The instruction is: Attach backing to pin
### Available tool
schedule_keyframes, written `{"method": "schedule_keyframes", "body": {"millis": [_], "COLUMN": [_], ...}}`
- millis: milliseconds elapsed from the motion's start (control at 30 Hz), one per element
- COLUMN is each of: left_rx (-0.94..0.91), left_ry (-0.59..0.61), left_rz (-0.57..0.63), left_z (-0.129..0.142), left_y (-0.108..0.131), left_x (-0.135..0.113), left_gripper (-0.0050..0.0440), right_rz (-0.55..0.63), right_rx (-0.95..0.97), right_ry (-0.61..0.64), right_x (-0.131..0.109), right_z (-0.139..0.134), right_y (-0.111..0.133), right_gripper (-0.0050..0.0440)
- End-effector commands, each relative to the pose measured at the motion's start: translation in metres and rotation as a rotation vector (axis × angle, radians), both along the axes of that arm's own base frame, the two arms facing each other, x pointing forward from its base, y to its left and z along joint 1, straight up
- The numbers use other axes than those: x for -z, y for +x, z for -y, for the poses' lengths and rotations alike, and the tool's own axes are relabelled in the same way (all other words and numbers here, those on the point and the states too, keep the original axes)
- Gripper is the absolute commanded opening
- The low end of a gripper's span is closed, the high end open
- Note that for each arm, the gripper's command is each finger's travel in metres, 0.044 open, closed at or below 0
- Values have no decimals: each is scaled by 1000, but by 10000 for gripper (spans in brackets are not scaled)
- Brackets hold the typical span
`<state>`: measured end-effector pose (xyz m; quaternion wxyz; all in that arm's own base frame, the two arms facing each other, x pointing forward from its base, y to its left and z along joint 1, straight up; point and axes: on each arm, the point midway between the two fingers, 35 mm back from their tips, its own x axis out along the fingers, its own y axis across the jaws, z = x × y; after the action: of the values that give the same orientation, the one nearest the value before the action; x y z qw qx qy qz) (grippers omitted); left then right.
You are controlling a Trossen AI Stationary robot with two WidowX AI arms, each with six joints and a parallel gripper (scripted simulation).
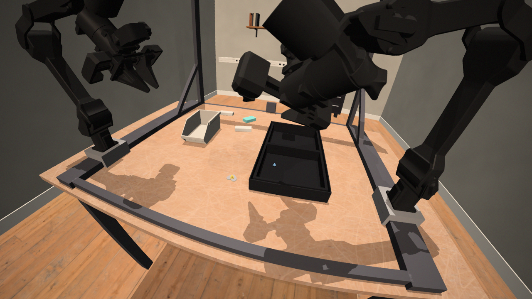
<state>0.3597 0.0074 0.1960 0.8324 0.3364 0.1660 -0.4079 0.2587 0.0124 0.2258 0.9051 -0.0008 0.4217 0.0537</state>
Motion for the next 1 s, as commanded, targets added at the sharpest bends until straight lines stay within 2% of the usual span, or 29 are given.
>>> {"method": "schedule_keyframes", "body": {"millis": [0, 133, 200, 233, 400, 700, 767, 967], "left_rx": [-132, -222, -222, -239, -362, -560, -560, -707], "left_ry": [-87, -167, -167, -179, -277, -454, -454, -609], "left_rz": [30, 29, 29, 65, 101, 282, 282, 367], "left_z": [1, 2, 2, 2, 2, 3, 3, 5], "left_y": [-14, -20, -20, -18, -23, -29, -29, -39], "left_x": [-10, -15, -15, -22, -35, -82, -82, -111], "left_gripper": [440, 440, 440, 440, 440, 440, 440, 440], "right_rz": [-94, -170, -170, -189, -288, -447, -447, -558], "right_rx": [1, 2, 2, 2, 1, 0, 0, -1], "right_ry": [-7, -13, -13, -15, -27, -55, -55, -80], "right_x": [-2, 9, 9, 12, 35, 91, 91, 143], "right_z": [-3, -6, -6, -7, -12, -23, -23, -32], "right_y": [35, 63, 63, 70, 105, 157, 157, 185], "right_gripper": [130, 130, 130, 130, 130, 130, 130, 130]}}
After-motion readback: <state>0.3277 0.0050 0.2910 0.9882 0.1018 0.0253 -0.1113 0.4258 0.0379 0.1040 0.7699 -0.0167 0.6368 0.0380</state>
